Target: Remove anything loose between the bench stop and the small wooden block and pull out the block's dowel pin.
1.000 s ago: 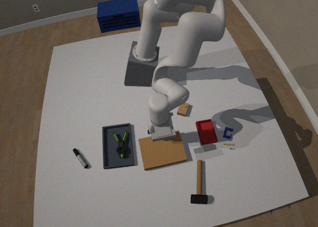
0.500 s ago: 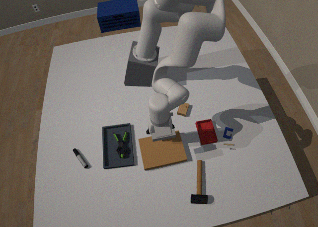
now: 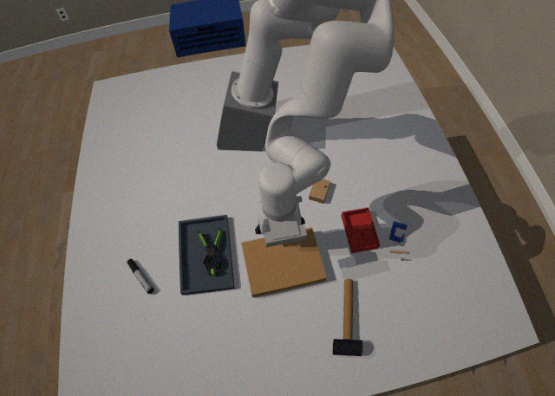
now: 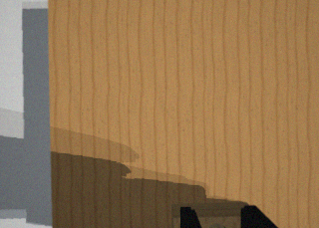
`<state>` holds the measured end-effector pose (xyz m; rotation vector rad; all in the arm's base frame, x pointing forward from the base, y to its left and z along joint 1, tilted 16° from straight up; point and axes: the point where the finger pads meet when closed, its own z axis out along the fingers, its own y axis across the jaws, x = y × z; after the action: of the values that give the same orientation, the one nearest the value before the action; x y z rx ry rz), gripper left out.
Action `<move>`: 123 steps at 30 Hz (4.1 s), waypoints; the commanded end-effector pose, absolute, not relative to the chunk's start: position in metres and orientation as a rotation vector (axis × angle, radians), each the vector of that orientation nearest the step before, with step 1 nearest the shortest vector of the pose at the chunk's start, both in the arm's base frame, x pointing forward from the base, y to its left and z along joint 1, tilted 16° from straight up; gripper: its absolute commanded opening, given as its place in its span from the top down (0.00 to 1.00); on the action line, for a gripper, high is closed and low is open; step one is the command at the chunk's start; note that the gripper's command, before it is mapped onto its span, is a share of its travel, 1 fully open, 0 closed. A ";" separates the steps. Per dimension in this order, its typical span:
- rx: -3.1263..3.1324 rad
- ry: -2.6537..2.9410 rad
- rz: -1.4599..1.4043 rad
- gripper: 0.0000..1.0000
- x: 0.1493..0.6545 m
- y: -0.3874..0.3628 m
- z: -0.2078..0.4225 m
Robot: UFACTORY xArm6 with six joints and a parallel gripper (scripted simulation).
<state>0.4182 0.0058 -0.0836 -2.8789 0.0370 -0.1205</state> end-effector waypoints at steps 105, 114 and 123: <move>-2.878 0.129 -0.115 0.72 0.443 -0.136 -0.084; -2.877 0.142 -0.113 0.45 0.446 -0.193 -0.109; -2.877 0.142 -0.113 0.45 0.446 -0.193 -0.109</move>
<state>0.4415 -0.1885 -0.1084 -2.8785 0.1427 -0.1123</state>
